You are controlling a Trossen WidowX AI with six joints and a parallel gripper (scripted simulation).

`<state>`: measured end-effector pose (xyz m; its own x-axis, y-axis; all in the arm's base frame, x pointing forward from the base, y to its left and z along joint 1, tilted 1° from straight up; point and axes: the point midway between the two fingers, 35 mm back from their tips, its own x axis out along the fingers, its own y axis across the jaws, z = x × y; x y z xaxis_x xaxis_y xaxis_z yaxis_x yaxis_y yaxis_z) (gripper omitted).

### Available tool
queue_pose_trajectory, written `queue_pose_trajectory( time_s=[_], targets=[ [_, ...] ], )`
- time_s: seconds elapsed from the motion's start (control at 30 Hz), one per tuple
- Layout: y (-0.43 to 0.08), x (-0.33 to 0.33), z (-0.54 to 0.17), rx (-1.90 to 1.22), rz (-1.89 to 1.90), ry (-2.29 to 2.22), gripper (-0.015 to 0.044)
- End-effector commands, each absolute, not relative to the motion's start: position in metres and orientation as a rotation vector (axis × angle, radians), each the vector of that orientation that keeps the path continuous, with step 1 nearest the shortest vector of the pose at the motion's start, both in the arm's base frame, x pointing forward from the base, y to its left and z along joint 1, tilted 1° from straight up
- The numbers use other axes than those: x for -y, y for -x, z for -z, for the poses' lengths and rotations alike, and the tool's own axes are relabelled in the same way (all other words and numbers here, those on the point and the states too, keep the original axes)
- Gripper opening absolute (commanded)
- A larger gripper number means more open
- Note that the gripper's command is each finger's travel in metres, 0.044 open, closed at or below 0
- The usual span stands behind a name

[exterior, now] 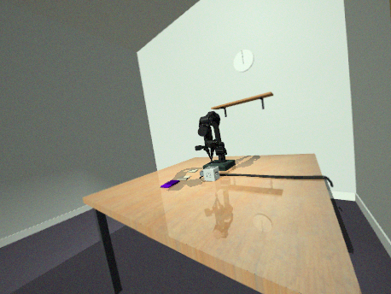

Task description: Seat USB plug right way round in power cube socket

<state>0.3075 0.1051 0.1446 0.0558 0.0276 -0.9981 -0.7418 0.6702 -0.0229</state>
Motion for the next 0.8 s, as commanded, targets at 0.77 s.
queue_pose_trajectory(
  time_s=[0.77],
  targets=[
    [-0.3075, -0.1051, -0.1443, -1.170, -1.147, 1.178, 0.0000]
  ],
)
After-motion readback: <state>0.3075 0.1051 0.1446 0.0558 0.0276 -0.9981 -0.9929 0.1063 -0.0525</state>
